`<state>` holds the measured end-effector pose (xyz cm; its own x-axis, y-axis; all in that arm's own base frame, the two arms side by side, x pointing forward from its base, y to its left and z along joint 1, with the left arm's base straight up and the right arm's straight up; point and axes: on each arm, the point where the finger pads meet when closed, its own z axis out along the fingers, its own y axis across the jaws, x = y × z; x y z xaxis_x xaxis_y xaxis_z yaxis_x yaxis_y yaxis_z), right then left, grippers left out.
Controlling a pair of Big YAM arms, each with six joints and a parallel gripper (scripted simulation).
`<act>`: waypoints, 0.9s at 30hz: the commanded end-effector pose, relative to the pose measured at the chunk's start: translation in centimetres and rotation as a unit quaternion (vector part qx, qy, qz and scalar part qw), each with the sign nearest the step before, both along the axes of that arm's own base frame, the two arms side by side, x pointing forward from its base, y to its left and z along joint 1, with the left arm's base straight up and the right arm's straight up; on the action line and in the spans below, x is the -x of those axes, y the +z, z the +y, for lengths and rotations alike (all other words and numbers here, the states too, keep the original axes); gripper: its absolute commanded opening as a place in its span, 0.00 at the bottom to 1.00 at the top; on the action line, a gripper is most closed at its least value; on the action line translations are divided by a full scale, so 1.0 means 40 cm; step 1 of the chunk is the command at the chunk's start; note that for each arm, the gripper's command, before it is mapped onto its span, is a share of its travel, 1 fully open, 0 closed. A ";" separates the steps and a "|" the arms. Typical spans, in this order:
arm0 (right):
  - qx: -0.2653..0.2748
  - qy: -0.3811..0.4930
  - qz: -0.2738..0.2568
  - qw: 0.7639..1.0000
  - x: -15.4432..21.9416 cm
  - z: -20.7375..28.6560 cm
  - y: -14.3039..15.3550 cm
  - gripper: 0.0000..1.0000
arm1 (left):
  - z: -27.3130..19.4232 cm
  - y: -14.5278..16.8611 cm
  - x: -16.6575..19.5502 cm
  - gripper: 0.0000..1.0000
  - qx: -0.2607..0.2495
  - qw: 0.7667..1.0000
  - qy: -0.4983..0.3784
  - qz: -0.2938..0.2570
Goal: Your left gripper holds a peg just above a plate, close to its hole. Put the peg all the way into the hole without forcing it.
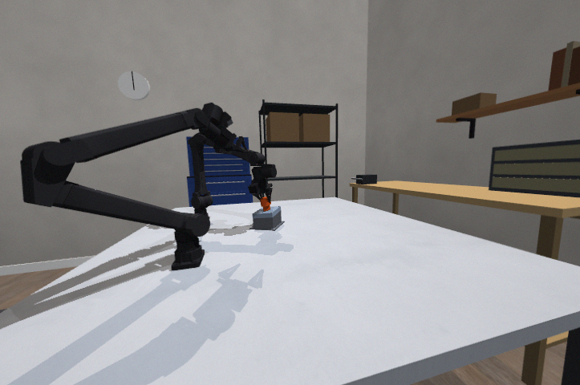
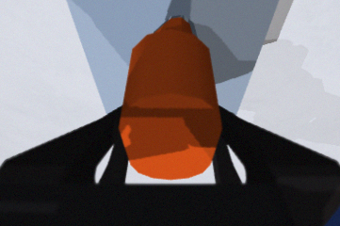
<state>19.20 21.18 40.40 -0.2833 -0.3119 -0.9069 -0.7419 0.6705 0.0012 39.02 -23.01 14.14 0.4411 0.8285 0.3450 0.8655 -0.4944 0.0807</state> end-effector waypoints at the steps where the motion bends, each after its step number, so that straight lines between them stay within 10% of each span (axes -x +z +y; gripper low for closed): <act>1: -0.008 -0.003 -0.008 1.000 -0.001 -0.003 0.035 1.00 | -0.018 0.053 -0.024 0.40 0.020 0.999 0.000 -0.028; 27: -0.008 -0.003 -0.008 1.000 -0.001 -0.003 0.035 1.00 | 0.016 -0.102 -0.017 0.40 -0.002 1.000 0.003 0.001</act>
